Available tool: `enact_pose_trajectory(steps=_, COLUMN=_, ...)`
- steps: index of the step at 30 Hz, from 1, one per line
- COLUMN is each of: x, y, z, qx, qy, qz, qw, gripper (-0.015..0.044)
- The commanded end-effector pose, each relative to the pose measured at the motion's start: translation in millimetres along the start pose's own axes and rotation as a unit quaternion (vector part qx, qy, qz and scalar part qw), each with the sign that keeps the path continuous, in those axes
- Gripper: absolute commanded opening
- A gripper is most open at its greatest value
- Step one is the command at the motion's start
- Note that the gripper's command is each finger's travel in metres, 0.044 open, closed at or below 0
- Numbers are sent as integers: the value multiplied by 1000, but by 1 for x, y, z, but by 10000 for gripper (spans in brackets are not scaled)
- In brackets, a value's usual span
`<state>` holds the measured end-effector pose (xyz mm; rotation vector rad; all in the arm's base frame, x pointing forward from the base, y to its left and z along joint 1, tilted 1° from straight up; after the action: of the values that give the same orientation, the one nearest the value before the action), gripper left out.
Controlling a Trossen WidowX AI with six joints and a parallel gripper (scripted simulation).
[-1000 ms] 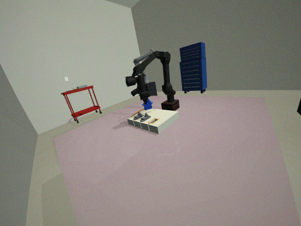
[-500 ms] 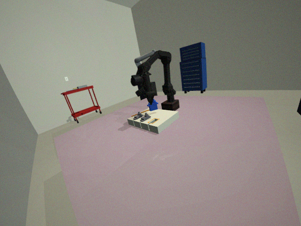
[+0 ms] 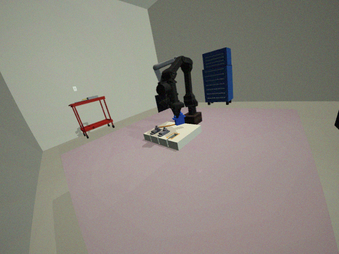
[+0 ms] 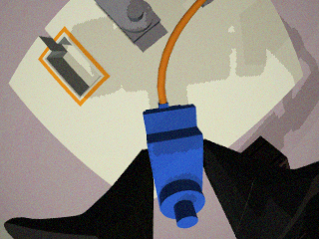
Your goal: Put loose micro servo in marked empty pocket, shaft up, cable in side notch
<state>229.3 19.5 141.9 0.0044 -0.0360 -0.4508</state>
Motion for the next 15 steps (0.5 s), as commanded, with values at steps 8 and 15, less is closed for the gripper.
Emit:
enact_pose_trajectory(steps=8, x=-14, y=34, z=1, qx=1, qy=-1, qz=-1, qw=1000, gripper=0)
enact_pose_trajectory(steps=15, x=-14, y=34, z=1, qx=1, qy=-2, qz=53, qw=999, gripper=0)
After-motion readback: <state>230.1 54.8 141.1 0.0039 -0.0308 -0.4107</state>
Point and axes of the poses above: the point midway between the two fingers, 35 mm back from their tips, its own z axis back along the fingers, its own y axis across the jaws, x = y × z, the point moved 5 cm from there along z, back along the fingers, and after that the axes turned 10 degrees about z, right-handed, at the moved point
